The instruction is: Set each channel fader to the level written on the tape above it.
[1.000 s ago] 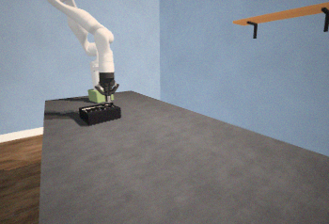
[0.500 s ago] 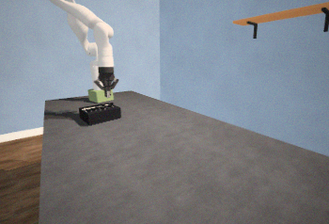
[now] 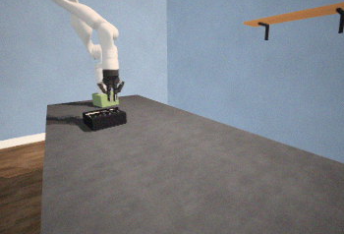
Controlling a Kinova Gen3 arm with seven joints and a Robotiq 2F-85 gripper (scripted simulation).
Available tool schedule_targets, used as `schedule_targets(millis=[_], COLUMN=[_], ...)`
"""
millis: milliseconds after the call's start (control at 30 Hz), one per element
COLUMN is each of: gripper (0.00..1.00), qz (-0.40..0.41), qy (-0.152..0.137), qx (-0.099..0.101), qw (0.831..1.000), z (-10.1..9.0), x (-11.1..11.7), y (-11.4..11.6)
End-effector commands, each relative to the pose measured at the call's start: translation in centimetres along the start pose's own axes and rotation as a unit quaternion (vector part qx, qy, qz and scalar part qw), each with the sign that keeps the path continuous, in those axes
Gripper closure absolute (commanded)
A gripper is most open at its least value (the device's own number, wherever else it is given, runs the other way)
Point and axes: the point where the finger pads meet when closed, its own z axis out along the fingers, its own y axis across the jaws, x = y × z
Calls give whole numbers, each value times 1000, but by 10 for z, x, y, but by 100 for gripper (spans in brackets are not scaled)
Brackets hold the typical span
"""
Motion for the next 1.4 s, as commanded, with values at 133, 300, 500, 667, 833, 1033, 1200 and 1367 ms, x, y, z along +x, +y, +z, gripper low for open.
schedule_targets(millis=[133, 300, 500, 667, 833, 1033, 1200, 1367], gripper=[0, 0, 0, 0, 0, 0, 0, 0], qz=[0, 0, 0, 0, 0, 0, 0, 0], qy=[-2, -2, -2, -2, -2, -2, -2, -2], qx=[1, 1, 1, 1, 1, 1, 1, 1], qw=[1000, 1000, 1000, 1000, 1000, 1000, 1000, 1000], z=[-17, -30, -59, -74, -78, -79, -79, -79], x=[-1, -1, -1, -1, -1, -1, -1, -1], y=[0, 0, 0, 0, 0, 0, 0, 0])
